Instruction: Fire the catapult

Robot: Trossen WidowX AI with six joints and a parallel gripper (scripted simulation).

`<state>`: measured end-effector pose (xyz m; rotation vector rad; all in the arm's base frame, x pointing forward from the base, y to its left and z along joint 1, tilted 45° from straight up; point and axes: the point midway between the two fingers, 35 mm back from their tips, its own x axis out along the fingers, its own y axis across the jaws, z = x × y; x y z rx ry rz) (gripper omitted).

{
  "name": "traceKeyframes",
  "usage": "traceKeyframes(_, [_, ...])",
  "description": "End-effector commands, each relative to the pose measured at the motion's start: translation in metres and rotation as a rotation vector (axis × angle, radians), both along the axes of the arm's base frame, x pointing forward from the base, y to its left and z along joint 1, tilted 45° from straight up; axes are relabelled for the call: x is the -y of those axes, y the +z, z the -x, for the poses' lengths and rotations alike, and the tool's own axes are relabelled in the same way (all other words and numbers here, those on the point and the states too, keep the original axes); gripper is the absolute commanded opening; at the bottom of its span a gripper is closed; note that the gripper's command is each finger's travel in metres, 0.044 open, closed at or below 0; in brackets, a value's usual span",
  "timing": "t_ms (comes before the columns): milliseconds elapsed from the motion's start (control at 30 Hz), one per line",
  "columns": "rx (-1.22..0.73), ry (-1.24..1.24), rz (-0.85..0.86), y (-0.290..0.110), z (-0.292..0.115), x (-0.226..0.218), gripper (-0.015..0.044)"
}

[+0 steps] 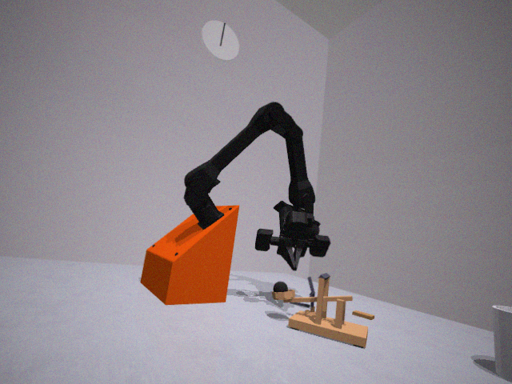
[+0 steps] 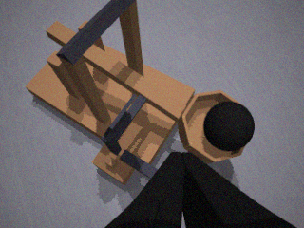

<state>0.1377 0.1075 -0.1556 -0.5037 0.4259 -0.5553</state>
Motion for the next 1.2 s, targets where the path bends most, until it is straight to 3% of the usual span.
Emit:
traceKeyframes(0, [-0.004, 0.002, 0.010, -0.004, -0.001, 0.006, 0.0000])
traceKeyframes(1167, [0.000, 0.002, -0.009, -0.043, -0.012, 0.045, 0.0000])
